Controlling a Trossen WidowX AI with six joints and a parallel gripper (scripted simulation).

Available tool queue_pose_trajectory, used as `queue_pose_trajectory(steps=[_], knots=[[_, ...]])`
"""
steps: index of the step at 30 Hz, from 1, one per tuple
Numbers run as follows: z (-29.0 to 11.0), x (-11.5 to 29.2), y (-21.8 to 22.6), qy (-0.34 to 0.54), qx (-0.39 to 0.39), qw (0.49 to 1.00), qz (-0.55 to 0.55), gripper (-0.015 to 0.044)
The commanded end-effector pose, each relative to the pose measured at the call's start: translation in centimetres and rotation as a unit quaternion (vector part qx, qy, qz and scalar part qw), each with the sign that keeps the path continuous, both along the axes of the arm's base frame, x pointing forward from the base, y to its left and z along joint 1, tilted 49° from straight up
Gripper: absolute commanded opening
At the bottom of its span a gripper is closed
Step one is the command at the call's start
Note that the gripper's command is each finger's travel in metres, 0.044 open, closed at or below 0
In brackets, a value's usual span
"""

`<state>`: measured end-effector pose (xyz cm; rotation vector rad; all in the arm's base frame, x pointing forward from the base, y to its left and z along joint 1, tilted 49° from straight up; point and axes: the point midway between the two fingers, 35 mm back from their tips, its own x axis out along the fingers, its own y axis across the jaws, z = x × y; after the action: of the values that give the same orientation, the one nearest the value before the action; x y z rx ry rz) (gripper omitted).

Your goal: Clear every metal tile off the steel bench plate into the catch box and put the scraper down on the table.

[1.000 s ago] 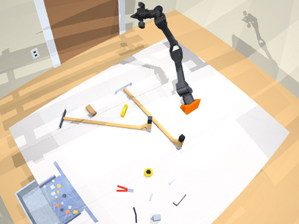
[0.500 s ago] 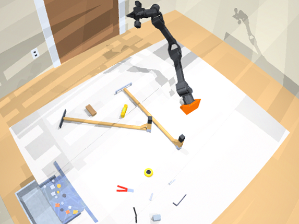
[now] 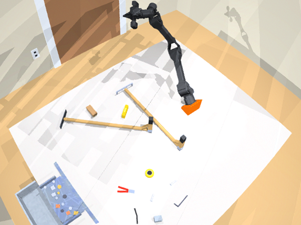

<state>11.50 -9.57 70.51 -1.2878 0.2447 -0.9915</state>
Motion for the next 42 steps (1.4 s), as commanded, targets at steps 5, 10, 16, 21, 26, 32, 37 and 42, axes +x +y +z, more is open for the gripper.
queue_pose_trajectory(steps=[5,10,16,21,26,32,37,42], knots=[[-0.1,2.8,1.3,-0.006,0.000,1.000,0.008,0.0000],[-0.2,4.3,2.0,-0.010,0.001,1.000,0.012,0.0000],[-0.4,6.2,2.7,-0.015,0.004,1.000,0.018,0.0000],[-0.7,7.7,3.3,-0.019,0.006,1.000,0.023,0.0000],[-1.0,9.3,3.8,-0.022,0.009,0.999,0.028,0.0000],[-1.4,11.2,4.4,-0.026,0.012,0.999,0.034,0.0000],[-1.9,12.8,4.8,-0.029,0.016,0.999,0.040,0.0000],[-2.4,14.4,5.2,-0.032,0.019,0.998,0.045,0.0000]])
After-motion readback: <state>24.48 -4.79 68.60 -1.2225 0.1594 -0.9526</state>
